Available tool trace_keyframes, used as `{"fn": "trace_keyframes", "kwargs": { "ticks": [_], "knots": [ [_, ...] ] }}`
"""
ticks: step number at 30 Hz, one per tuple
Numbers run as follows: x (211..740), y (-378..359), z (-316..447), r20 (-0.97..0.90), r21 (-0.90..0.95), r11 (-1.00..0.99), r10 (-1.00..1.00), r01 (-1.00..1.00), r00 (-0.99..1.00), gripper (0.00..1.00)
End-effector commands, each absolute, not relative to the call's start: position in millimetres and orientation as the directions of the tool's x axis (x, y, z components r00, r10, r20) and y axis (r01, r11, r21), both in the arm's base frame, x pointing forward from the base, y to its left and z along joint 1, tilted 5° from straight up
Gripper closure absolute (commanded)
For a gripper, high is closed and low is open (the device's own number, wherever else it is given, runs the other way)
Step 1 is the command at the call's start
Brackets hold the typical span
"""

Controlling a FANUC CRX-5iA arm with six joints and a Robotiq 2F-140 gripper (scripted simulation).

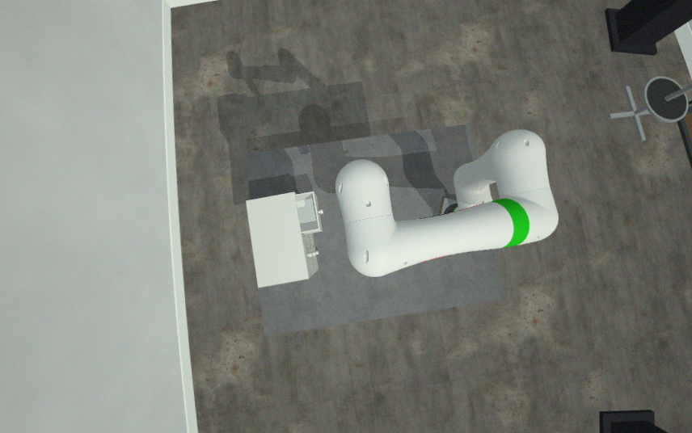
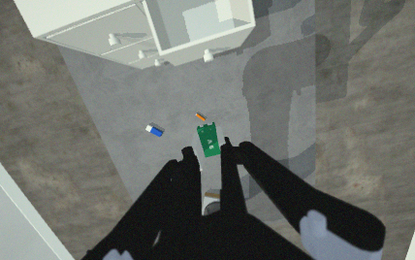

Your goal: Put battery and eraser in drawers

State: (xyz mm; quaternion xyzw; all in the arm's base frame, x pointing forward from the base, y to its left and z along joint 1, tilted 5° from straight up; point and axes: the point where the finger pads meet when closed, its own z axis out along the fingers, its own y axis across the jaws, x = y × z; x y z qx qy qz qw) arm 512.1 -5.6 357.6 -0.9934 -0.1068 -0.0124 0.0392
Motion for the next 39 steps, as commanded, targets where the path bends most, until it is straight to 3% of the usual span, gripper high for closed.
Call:
{"fn": "trace_keyframes", "kwargs": {
  "ticks": [1, 11, 18, 20, 26, 37, 39],
  "knots": [
    [512.1, -5.6, 358.1, 0.033, -0.075, -0.974, 0.211, 0.213, 0.977, 0.86],
    [512.0, -5.8, 357.8, 0.072, -0.075, -0.974, 0.208, 0.213, 0.975, 0.86],
    [507.0, -7.2, 353.6, 0.379, -0.075, -0.974, 0.17, 0.213, 0.91, 0.86],
    [507.0, -7.2, 353.6, 0.379, -0.075, -0.974, 0.17, 0.213, 0.91, 0.86],
    [498.0, -9.3, 347.5, 0.649, -0.081, -0.973, 0.112, 0.215, 0.753, 0.86],
    [491.1, -12.4, 341.4, 0.874, -0.085, -0.972, 0.032, 0.217, 0.485, 0.86],
    [490.4, -12.0, 341.2, 0.937, -0.078, -0.974, 0.002, 0.215, 0.348, 0.86]
  ]
}}
